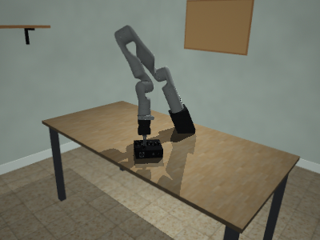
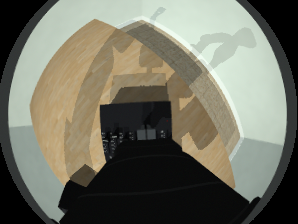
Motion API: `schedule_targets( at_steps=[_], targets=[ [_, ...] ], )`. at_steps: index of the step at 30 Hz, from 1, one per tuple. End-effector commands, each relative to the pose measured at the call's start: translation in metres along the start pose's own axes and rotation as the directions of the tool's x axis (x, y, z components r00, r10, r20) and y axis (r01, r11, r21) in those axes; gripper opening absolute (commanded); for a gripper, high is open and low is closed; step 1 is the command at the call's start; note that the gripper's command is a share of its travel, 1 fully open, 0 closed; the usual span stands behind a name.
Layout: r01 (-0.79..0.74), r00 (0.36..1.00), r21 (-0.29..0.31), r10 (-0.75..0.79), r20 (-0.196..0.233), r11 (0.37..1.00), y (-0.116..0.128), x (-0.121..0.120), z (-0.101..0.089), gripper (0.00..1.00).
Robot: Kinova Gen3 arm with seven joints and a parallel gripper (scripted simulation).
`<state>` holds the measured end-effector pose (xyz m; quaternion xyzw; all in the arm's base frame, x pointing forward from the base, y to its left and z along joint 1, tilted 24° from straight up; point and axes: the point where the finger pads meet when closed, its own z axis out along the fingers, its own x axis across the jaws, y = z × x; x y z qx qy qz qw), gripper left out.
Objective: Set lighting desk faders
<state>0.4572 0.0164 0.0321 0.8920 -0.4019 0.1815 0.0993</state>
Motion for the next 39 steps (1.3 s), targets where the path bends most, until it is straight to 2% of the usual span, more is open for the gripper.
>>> schedule_targets(
  at_steps=[1, 39],
  targets=[
    [-0.002, 1.0, 0.009, 0.002, -0.003, 1.0, -0.0021, 0.0007, -0.0015, 0.0],
    [-0.002, 1.0, 0.009, 0.002, -0.003, 1.0, -0.0081, 0.0008, -0.0029, 0.0]
  ],
)
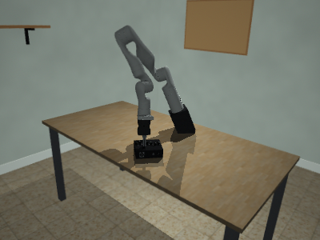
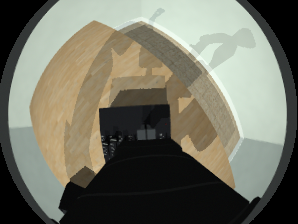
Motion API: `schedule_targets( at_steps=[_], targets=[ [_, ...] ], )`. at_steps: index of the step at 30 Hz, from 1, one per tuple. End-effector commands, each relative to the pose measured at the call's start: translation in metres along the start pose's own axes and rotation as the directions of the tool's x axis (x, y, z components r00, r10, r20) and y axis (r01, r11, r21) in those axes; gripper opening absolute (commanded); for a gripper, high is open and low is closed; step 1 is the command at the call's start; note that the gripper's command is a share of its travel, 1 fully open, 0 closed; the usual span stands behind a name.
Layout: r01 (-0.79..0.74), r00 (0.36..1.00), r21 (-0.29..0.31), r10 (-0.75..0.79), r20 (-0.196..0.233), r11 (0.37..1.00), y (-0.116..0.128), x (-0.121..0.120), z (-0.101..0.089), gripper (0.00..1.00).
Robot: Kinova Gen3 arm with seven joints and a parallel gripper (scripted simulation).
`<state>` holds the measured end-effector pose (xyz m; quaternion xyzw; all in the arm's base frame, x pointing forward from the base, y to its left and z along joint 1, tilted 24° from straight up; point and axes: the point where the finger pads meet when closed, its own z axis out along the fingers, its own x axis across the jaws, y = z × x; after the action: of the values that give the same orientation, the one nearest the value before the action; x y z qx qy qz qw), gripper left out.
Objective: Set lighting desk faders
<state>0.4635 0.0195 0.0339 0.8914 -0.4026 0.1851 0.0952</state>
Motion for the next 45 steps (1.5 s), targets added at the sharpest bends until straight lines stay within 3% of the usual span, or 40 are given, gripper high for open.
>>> schedule_targets(
  at_steps=[1, 13, 18, 45],
  targets=[
    [0.002, 1.0, -0.001, -0.002, 0.001, 1.0, -0.001, -0.002, -0.003, 0.0],
    [0.002, 1.0, -0.001, -0.002, 0.001, 1.0, -0.001, -0.002, -0.034, 0.0],
    [0.002, 1.0, -0.001, -0.002, 0.001, 1.0, -0.001, -0.002, -0.039, 0.0],
    [-0.015, 1.0, -0.002, 0.015, 0.001, 1.0, -0.001, -0.001, -0.04, 0.0]
  ],
)
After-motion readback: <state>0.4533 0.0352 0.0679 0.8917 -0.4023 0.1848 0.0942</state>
